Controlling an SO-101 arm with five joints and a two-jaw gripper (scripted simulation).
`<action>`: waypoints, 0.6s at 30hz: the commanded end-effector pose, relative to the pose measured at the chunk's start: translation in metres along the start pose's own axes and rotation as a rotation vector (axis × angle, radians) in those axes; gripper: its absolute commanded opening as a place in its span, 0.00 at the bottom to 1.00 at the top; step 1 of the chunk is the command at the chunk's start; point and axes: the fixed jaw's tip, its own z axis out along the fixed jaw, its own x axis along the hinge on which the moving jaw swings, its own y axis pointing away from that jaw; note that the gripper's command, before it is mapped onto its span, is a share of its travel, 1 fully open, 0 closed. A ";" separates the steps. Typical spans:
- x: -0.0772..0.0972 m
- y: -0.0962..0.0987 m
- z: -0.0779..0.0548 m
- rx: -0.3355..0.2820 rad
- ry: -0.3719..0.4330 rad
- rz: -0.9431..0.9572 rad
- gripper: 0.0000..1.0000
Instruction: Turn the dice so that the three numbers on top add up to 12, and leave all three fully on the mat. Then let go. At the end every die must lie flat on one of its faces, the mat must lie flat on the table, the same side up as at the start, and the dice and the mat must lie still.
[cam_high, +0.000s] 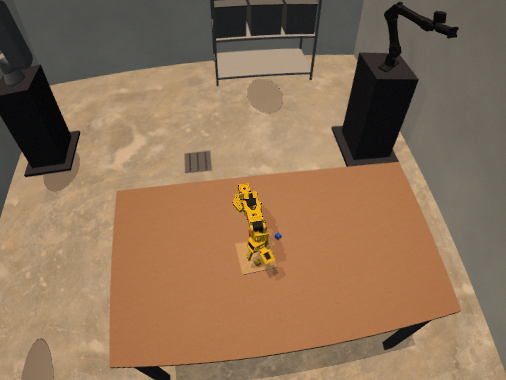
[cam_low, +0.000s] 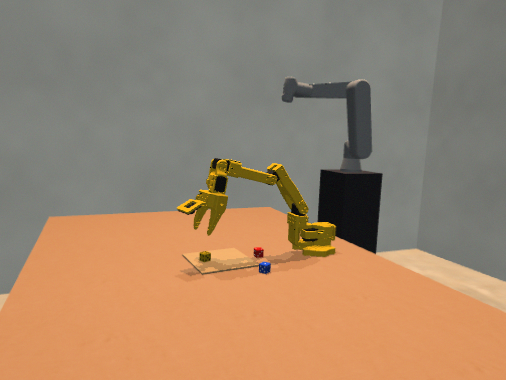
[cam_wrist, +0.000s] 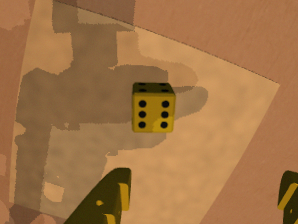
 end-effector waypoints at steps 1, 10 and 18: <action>-0.005 0.001 -0.015 0.018 -0.054 -0.004 0.29; -0.005 0.001 -0.015 0.018 -0.054 -0.004 0.29; -0.004 0.004 -0.015 0.013 -0.047 -0.038 0.29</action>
